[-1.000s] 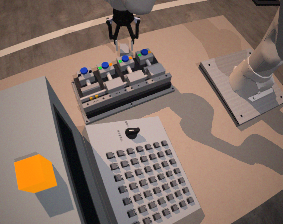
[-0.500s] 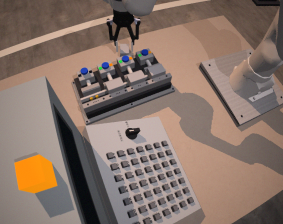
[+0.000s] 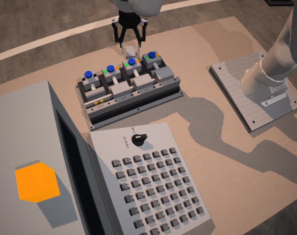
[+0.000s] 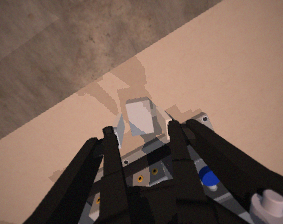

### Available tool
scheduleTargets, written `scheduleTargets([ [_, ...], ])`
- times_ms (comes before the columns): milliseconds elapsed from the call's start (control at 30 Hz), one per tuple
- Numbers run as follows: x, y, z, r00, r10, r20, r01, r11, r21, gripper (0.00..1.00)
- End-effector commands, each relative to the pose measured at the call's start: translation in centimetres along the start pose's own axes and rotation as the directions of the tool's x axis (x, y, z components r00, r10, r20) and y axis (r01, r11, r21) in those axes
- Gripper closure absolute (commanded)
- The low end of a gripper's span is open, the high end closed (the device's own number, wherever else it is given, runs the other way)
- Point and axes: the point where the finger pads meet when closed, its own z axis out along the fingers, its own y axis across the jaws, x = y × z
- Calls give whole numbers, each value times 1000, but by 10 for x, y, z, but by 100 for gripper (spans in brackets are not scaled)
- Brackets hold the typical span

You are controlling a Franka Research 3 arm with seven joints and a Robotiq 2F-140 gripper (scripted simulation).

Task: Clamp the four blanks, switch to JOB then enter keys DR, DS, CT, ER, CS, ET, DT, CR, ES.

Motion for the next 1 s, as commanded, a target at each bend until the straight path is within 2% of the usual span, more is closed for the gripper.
scheduleTargets([
  [0,0,1,1,1000,2,-2,-2,1000,-1,60],
  [833,0,1,1,1000,2,-2,-2,1000,-1,60],
  [867,0,1,1,1000,2,-2,-2,1000,-1,100],
  [967,0,1,1,1000,2,-2,-2,1000,-1,100],
])
